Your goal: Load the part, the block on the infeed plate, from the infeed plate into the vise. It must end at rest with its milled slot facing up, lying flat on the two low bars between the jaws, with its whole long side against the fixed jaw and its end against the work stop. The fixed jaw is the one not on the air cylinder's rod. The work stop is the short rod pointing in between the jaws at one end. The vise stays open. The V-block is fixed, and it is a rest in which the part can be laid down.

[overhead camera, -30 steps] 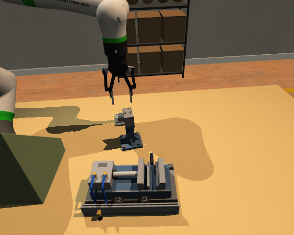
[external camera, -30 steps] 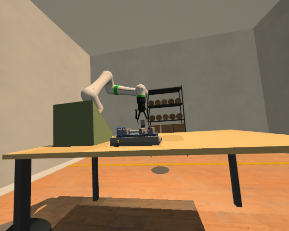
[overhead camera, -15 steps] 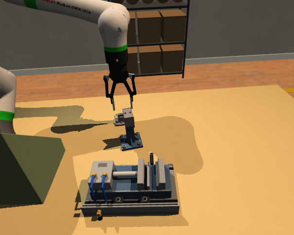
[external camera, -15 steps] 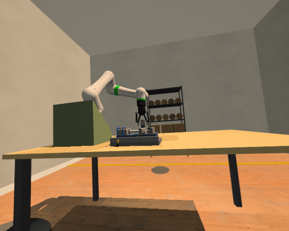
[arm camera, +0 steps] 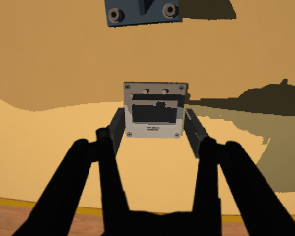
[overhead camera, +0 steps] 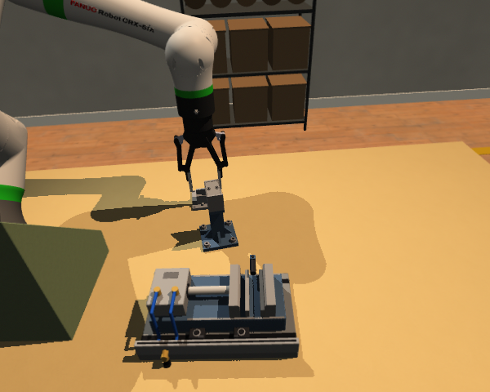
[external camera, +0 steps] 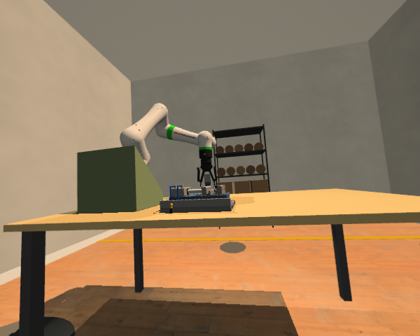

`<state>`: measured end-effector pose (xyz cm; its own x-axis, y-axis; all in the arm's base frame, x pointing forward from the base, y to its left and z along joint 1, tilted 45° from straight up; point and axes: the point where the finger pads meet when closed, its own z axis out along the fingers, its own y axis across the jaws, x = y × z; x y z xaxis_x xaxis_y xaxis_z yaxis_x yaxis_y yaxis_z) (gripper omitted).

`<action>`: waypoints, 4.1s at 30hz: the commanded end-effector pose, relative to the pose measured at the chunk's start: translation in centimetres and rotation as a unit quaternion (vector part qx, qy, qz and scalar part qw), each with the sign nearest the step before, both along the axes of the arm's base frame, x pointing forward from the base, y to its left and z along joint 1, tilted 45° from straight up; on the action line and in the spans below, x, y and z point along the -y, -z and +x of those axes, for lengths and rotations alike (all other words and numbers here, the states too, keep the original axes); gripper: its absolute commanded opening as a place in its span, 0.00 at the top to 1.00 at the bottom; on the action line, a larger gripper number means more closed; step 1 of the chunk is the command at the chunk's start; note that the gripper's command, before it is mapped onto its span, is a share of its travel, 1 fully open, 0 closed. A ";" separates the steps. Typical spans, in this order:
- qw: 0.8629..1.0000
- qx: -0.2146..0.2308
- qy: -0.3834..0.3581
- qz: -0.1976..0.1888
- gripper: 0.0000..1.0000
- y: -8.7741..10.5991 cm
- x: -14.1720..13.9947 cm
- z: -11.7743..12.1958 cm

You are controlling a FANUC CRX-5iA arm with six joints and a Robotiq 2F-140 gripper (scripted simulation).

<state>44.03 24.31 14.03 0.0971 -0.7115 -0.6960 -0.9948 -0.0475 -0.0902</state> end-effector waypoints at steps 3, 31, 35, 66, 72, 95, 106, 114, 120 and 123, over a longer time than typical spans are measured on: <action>1.000 0.000 0.000 0.000 0.49 0.5 -0.5 0.0; 1.000 0.000 0.000 0.000 0.49 2.0 -1.9 0.1; 1.000 0.000 0.000 0.000 0.49 2.0 -2.0 0.1; 1.000 0.000 0.000 0.000 0.49 2.1 -2.0 0.1; 1.000 0.000 0.000 0.000 0.49 2.1 -2.0 0.1; 1.000 0.000 0.000 0.000 1.00 2.1 -2.0 0.1; 1.000 0.000 0.000 0.000 1.00 2.1 -2.0 0.1; 1.000 0.000 0.000 0.000 1.00 2.0 -2.0 0.1; 1.000 0.000 0.000 0.000 1.00 2.0 -1.9 0.1; 1.000 0.000 0.000 0.000 1.00 1.9 -1.9 0.1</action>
